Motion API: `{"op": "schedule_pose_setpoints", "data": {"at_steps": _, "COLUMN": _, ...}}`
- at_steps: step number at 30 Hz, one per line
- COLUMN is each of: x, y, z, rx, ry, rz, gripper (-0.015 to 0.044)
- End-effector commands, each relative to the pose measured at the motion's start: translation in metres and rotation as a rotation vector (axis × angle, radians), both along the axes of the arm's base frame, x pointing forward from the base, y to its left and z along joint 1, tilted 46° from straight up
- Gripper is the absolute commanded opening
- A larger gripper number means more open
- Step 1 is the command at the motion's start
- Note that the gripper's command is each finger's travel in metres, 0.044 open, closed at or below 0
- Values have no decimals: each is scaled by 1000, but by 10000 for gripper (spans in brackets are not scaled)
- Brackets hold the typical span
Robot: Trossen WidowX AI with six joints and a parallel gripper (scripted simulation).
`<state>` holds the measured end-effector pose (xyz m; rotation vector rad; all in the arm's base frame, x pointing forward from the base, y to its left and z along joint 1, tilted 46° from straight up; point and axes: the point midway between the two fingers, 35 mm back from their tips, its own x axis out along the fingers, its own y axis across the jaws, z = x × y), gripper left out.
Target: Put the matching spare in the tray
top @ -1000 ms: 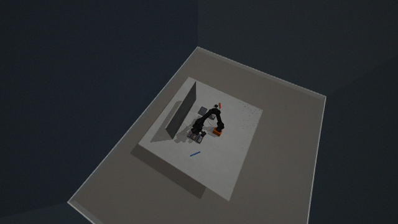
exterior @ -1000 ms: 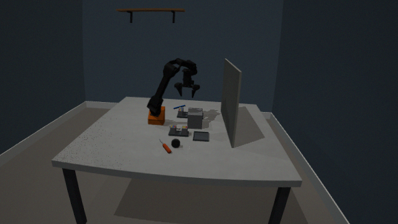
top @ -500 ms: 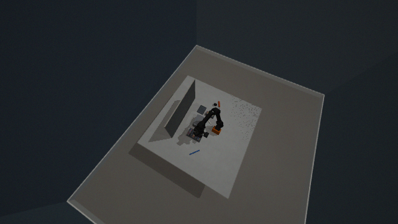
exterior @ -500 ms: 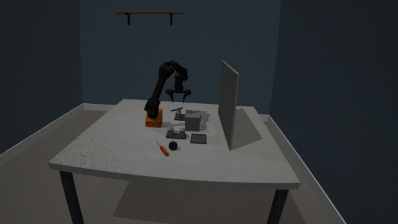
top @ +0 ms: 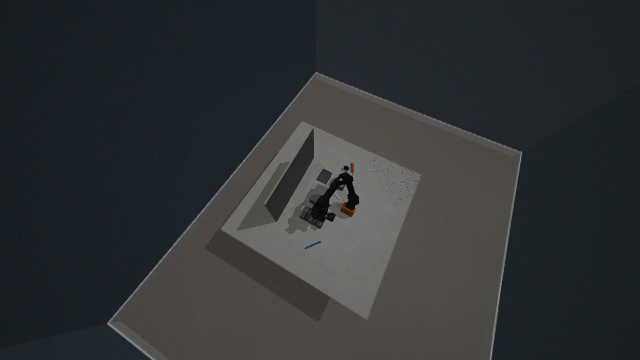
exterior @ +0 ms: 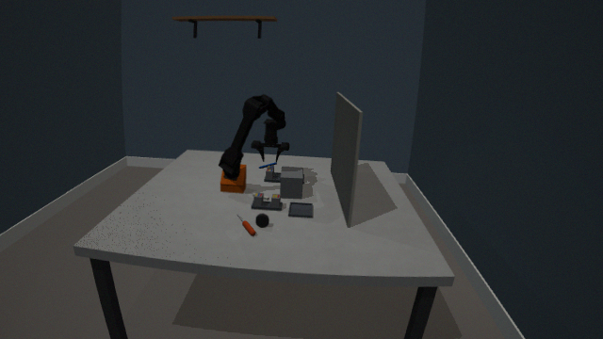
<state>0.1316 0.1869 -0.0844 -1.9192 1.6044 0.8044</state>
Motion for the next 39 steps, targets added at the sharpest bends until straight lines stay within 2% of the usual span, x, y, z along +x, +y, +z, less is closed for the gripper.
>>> {"op": "schedule_pose_setpoints", "data": {"at_steps": 1, "x": 2, "y": -4, "z": -4, "rx": -3, "ry": 1, "rz": 8, "gripper": 300}}
{"op": "schedule_pose_setpoints", "data": {"at_steps": 39, "x": 10, "y": -46, "z": -50, "rx": -5, "ry": -1, "rz": 8, "gripper": 300}}
